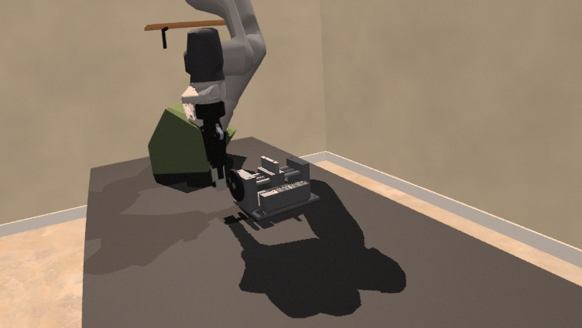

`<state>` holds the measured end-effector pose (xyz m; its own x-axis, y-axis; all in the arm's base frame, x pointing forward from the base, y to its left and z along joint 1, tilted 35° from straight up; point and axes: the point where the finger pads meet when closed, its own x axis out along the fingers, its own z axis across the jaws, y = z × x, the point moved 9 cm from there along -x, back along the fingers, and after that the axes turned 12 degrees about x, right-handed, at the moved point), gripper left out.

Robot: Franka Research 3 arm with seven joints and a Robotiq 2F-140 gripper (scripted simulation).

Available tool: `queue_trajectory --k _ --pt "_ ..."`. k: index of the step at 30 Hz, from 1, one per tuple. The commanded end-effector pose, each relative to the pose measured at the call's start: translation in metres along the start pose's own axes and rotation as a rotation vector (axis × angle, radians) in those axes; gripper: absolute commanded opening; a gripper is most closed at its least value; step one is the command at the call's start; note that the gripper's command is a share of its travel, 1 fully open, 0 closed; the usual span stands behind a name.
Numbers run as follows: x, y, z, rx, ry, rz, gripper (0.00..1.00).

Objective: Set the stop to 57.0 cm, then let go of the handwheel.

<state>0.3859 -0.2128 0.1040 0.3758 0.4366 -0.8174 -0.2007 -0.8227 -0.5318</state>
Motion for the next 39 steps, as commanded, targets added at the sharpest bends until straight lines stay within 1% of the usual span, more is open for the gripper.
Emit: queue_trajectory --k 1,3,11,22,28,32,35,37,39 --pt "0.007 0.001 0.001 -0.002 0.007 0.004 0.04" --pt "0.007 0.001 0.001 -0.002 0.007 0.004 0.04" --pt "0.019 0.001 -0.002 -0.002 0.007 0.004 0.04" --pt "0.031 -0.001 -0.010 -0.002 0.007 0.004 0.04" --pt "0.036 -0.003 -0.021 -0.002 0.007 0.004 0.04" --pt "0.038 -0.005 -0.032 -0.002 0.007 0.004 0.04" --pt "0.036 -0.008 -0.042 -0.002 0.007 0.004 0.04" --pt "0.036 -0.008 -0.042 -0.002 0.007 0.004 0.04" --pt "0.031 -0.009 -0.049 -0.002 0.007 0.004 0.04"
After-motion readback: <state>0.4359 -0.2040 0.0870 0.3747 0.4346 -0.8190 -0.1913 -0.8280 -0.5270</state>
